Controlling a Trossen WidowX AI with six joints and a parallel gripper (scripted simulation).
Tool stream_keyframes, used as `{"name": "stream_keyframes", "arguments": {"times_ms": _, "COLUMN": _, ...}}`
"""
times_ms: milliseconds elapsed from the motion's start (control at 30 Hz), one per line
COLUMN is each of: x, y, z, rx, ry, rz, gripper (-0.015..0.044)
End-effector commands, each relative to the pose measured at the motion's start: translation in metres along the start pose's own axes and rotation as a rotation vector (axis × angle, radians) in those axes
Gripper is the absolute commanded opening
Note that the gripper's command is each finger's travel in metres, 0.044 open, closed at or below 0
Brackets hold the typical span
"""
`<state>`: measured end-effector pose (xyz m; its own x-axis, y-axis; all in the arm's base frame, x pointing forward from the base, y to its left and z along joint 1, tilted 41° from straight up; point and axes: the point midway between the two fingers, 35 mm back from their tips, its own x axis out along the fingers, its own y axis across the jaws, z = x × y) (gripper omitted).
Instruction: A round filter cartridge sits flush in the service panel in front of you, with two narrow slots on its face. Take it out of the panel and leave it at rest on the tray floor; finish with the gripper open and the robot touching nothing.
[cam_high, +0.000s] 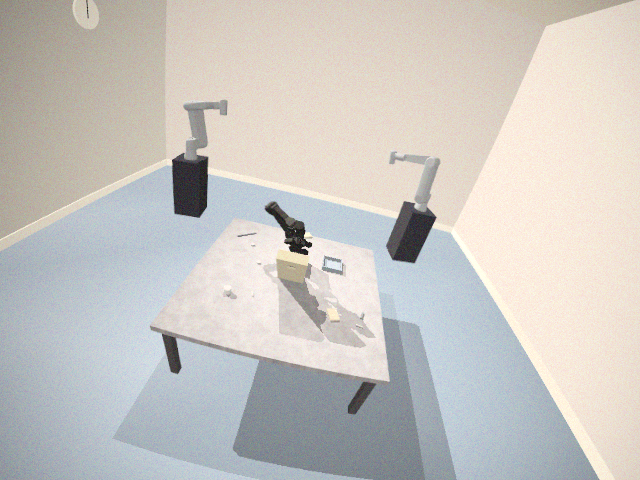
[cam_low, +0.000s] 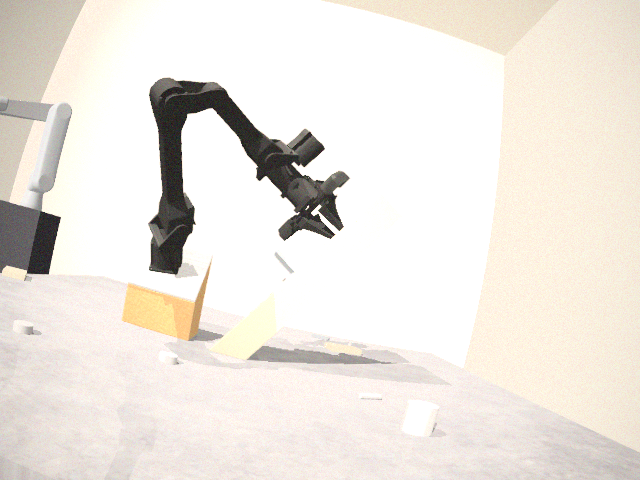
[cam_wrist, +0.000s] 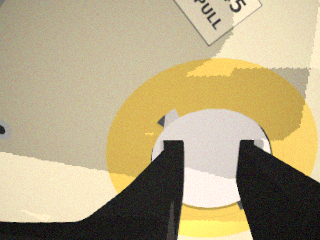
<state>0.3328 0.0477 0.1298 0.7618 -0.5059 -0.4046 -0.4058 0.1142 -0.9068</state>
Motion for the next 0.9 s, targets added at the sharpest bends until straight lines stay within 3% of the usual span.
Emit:
{"name": "stream_keyframes", "arguments": {"times_ms": 0, "x": 0.0052, "y": -0.0001, "z": -0.0012, "rx": 0.176, "ry": 0.003, "rz": 0.006, "gripper": 0.0000}}
{"name": "stream_keyframes", "arguments": {"times_ms": 867, "x": 0.0040, "y": 0.0000, "z": -0.0012, "rx": 1.036, "ry": 0.006, "rz": 0.004, "gripper": 0.0000}}
